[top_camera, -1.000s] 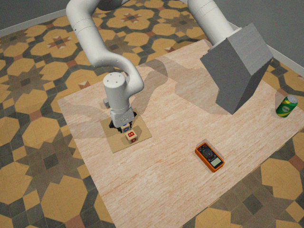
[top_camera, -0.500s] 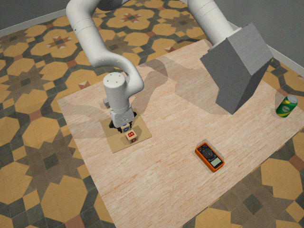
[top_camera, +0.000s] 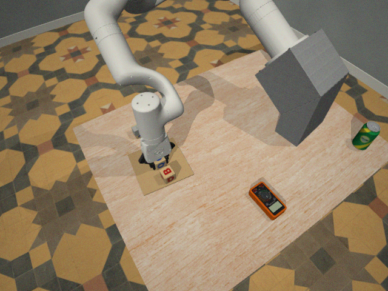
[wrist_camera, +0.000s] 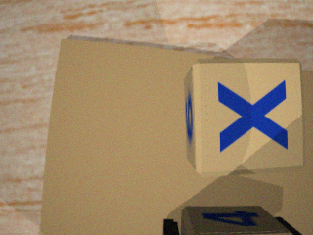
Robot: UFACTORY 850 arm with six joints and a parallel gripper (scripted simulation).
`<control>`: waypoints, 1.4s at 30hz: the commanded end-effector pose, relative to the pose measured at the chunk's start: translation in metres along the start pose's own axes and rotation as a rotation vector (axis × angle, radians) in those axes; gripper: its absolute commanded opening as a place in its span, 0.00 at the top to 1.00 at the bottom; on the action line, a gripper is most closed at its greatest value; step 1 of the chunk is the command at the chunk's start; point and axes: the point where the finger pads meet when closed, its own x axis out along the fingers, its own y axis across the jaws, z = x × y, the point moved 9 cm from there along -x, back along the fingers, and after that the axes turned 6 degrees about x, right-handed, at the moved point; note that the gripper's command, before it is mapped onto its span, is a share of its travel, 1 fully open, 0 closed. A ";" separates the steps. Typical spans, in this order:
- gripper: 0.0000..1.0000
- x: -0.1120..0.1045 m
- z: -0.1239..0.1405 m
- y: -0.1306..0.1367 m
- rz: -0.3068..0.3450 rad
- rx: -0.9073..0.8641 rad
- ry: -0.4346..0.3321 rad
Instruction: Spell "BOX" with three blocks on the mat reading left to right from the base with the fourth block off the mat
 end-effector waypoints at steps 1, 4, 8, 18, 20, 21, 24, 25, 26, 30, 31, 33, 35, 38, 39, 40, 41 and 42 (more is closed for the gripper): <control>0.39 -0.001 0.000 -0.001 -0.001 0.000 0.000; 0.35 -0.001 0.000 -0.001 -0.001 0.000 0.000; 0.35 -0.001 0.000 -0.001 -0.001 0.000 0.000; 0.35 -0.002 0.000 -0.001 -0.001 0.000 0.000; 0.35 -0.006 0.000 -0.001 -0.001 0.000 0.000; 0.35 -0.009 0.000 -0.001 -0.001 0.000 0.000; 0.35 -0.016 0.000 0.000 -0.001 0.000 0.000; 0.35 -0.016 0.000 0.000 -0.001 0.000 0.000; 0.35 -0.021 0.000 0.000 -0.001 0.000 0.000; 0.35 -0.042 0.000 0.000 -0.001 0.000 0.000; 0.35 -0.047 0.000 0.000 -0.001 0.000 0.000; 0.35 -0.058 0.000 0.000 -0.001 0.000 0.000; 0.35 -0.068 0.000 0.000 -0.001 0.000 0.000; 0.35 -0.080 0.000 0.000 -0.001 0.000 0.000; 0.35 -0.083 0.000 0.000 -0.001 0.000 0.000; 0.35 -0.086 0.000 0.000 -0.001 0.000 0.000; 0.35 -0.086 0.000 0.000 -0.001 0.000 0.000; 0.35 -0.086 0.000 0.000 -0.001 0.000 0.000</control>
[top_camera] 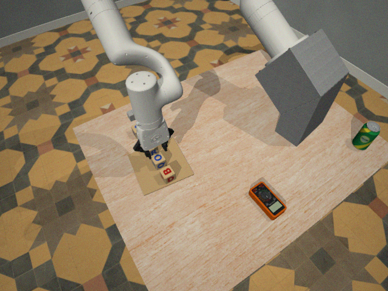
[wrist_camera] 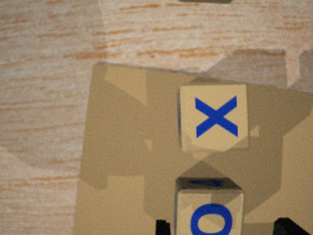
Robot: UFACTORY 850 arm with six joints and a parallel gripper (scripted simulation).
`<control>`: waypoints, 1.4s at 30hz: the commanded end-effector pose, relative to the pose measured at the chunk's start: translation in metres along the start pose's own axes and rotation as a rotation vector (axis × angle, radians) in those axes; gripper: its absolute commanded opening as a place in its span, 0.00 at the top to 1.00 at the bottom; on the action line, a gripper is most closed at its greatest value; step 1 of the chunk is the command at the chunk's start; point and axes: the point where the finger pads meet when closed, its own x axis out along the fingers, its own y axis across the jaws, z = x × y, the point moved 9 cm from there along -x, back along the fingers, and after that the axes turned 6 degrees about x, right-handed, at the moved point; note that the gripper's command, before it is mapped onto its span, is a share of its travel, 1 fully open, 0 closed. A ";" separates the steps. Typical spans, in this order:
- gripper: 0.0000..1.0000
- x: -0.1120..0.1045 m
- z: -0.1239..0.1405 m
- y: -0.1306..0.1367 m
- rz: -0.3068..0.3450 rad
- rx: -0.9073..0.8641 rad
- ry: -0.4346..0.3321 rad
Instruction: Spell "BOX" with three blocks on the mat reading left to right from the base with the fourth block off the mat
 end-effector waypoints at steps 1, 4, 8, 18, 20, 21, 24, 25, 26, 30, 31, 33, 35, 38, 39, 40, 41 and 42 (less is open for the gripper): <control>0.35 -0.012 0.000 0.000 0.000 0.000 0.000; 0.35 -0.014 0.000 0.000 0.000 0.000 0.000; 0.00 -0.015 0.000 0.000 0.000 0.000 0.000; 0.00 -0.015 0.000 0.000 0.000 0.000 0.000; 0.00 -0.015 0.000 0.000 0.000 0.000 0.000; 0.00 -0.015 0.000 0.000 0.000 0.000 0.000; 0.00 -0.015 0.000 0.000 0.000 0.000 0.000; 0.00 -0.015 0.000 0.000 0.000 0.000 0.000; 0.00 -0.015 0.000 0.000 0.000 0.000 0.000; 0.00 -0.016 0.000 0.000 0.000 0.000 0.000; 0.00 -0.018 0.000 0.000 0.000 0.000 0.000; 0.00 -0.020 0.000 0.000 0.000 0.000 0.000; 0.00 -0.022 0.000 0.000 0.000 0.000 0.000; 0.00 -0.033 0.000 0.000 0.000 0.000 0.000; 0.00 -0.038 0.000 0.000 0.000 0.000 0.000; 0.00 -0.042 0.000 0.000 0.000 0.000 0.000; 0.00 -0.048 0.000 0.000 0.000 0.000 0.000; 0.00 -0.053 0.000 0.000 0.000 0.000 0.000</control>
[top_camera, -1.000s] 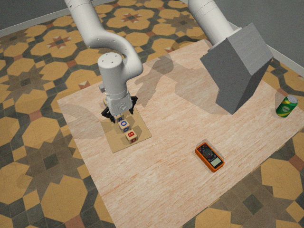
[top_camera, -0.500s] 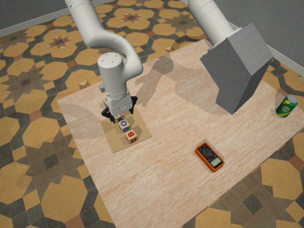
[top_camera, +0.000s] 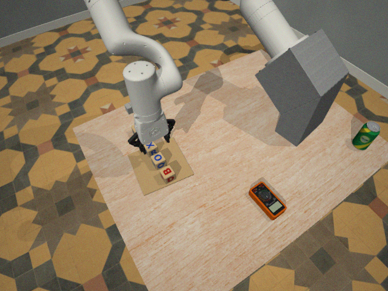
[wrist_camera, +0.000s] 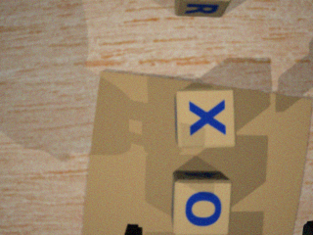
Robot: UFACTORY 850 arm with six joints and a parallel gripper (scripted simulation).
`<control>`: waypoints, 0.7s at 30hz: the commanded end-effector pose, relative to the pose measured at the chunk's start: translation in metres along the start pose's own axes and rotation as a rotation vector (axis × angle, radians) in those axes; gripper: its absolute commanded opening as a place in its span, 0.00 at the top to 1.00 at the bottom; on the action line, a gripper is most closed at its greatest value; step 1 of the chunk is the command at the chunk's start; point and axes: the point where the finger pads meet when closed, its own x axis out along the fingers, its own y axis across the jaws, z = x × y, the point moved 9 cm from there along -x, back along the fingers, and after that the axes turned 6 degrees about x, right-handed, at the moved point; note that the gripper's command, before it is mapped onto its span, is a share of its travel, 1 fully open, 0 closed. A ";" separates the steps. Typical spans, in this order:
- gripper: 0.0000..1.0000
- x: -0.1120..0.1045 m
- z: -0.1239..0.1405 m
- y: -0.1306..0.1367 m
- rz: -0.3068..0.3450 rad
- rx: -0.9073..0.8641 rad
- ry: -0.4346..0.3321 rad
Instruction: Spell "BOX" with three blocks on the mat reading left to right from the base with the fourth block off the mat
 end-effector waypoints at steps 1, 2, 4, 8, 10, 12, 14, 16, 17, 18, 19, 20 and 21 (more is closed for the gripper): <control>0.00 -0.025 0.000 0.000 -0.001 0.000 0.000; 0.00 -0.031 0.000 0.000 -0.001 0.000 0.000; 0.00 -0.041 0.000 0.000 -0.001 0.000 0.000; 0.00 -0.054 0.000 0.000 -0.001 0.000 0.000; 0.00 -0.057 0.000 0.000 -0.001 0.000 0.000; 0.00 -0.063 0.000 0.000 -0.001 0.000 0.000; 0.00 -0.066 0.000 0.000 -0.001 0.000 0.000; 0.00 -0.067 0.000 0.000 -0.001 0.000 0.000; 0.00 -0.068 0.000 0.000 -0.001 0.000 0.000; 0.00 -0.068 0.000 0.000 -0.001 0.000 0.000; 0.00 -0.068 0.000 0.000 -0.001 0.000 0.000; 0.00 -0.068 0.000 0.000 -0.001 0.000 0.000; 0.00 -0.068 0.000 0.000 -0.001 0.000 0.000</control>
